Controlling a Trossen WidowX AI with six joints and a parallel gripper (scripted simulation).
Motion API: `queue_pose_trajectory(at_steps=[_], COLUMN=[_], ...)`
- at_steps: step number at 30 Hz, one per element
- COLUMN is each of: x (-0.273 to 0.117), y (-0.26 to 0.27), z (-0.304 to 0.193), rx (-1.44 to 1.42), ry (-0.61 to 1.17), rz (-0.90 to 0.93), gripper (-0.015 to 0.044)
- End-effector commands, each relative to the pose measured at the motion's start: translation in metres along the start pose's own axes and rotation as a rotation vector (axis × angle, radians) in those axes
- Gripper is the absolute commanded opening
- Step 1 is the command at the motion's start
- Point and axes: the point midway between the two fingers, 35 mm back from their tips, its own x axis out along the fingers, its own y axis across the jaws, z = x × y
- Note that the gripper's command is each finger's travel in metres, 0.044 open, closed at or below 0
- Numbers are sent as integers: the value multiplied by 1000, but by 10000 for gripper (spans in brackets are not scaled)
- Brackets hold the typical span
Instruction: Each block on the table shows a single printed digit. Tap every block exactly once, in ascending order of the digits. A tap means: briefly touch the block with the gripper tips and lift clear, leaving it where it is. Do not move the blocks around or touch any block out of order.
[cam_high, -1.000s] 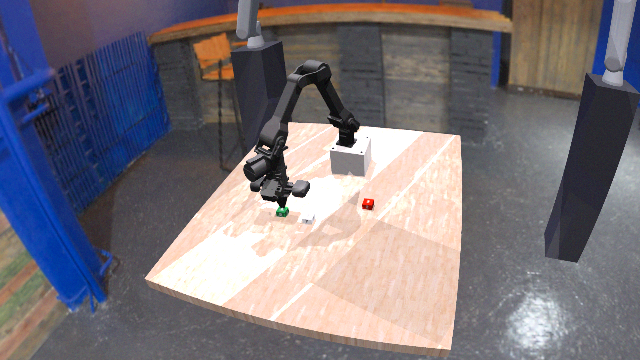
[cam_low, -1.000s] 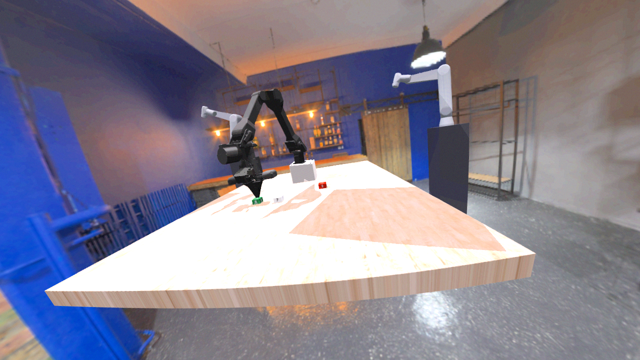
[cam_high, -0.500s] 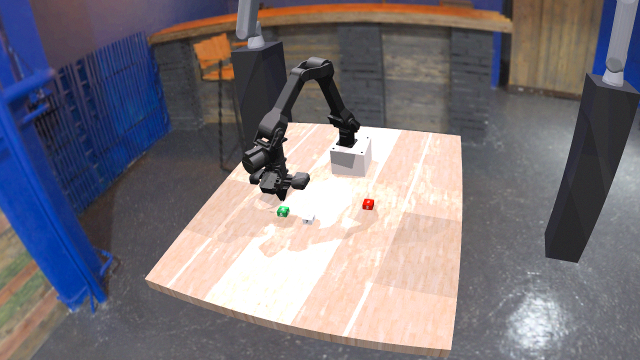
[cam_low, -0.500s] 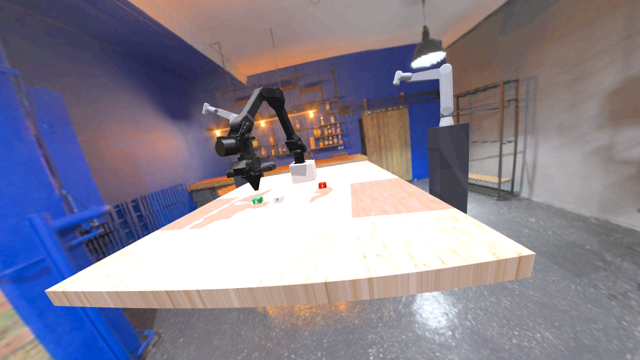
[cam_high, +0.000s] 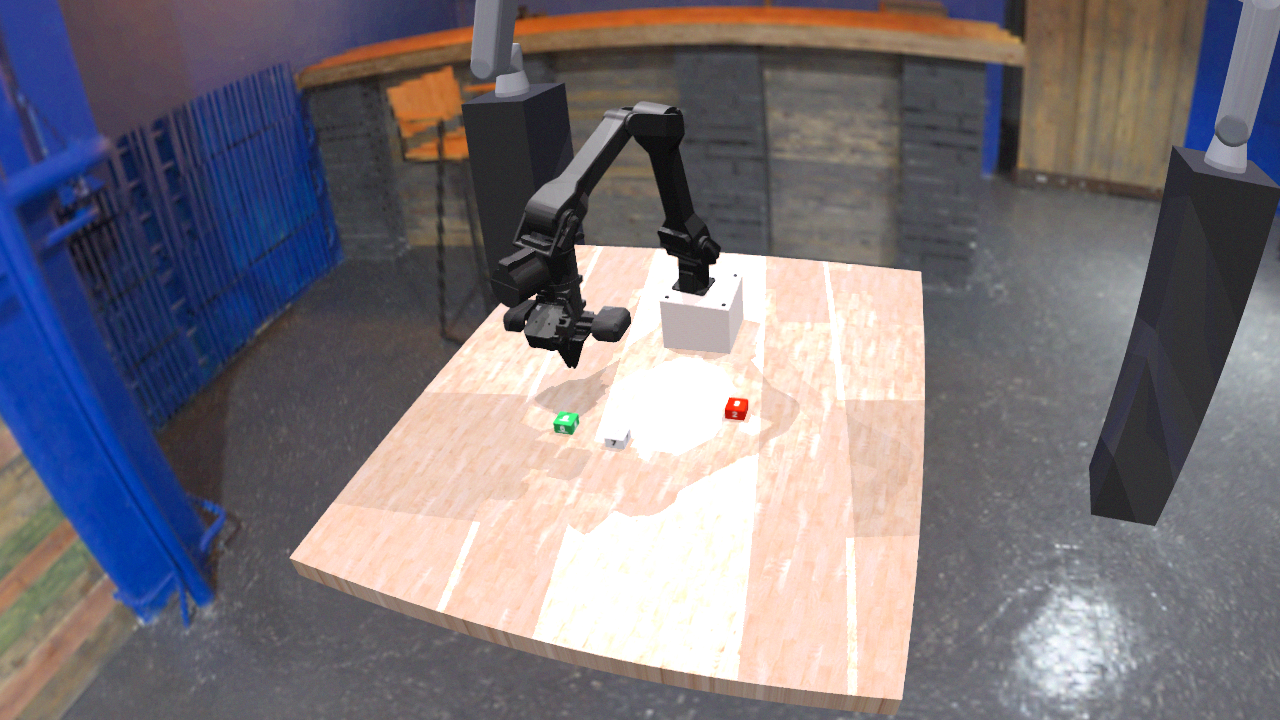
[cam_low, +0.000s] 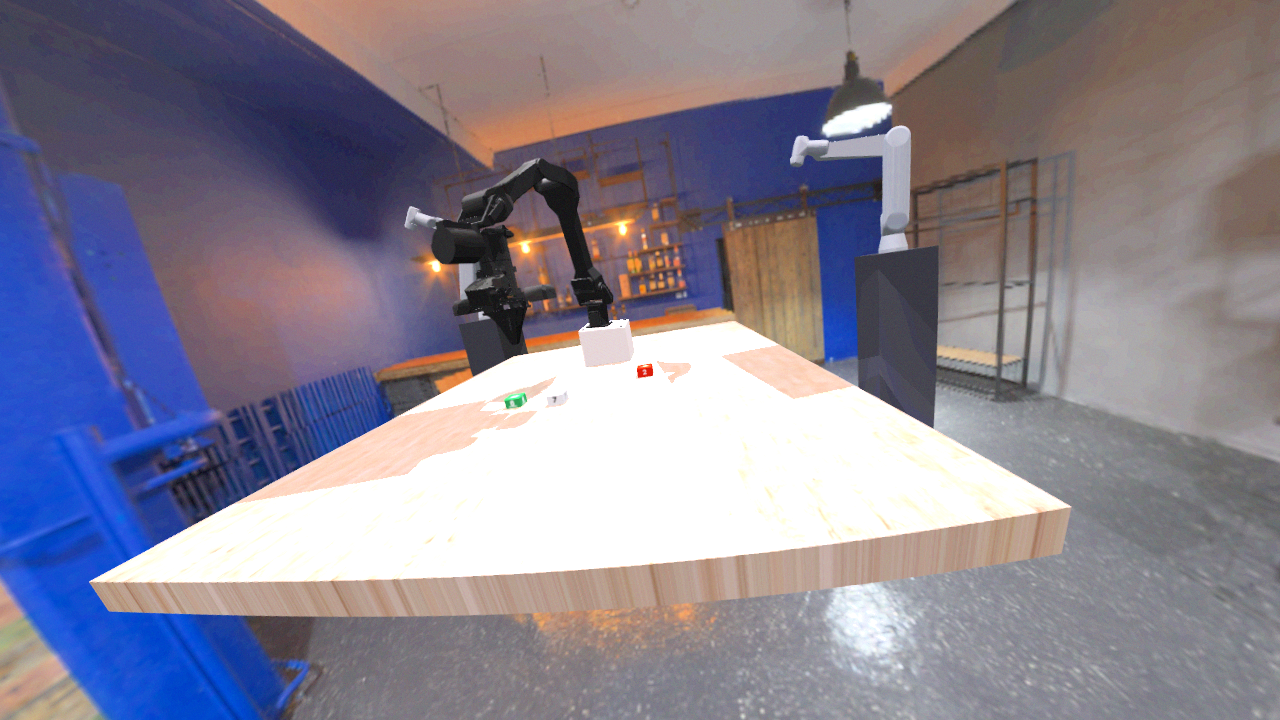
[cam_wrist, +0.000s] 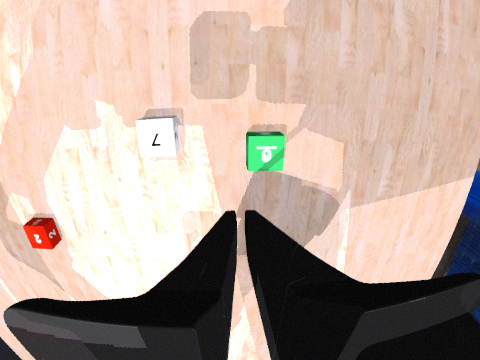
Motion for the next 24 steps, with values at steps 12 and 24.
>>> queue_pose_trajectory(at_steps=[12, 24], x=[79, 86], y=[65, 65], z=[6, 6], rx=[-19, -19], ry=[-2, -2], rz=[9, 9], gripper=[20, 20])
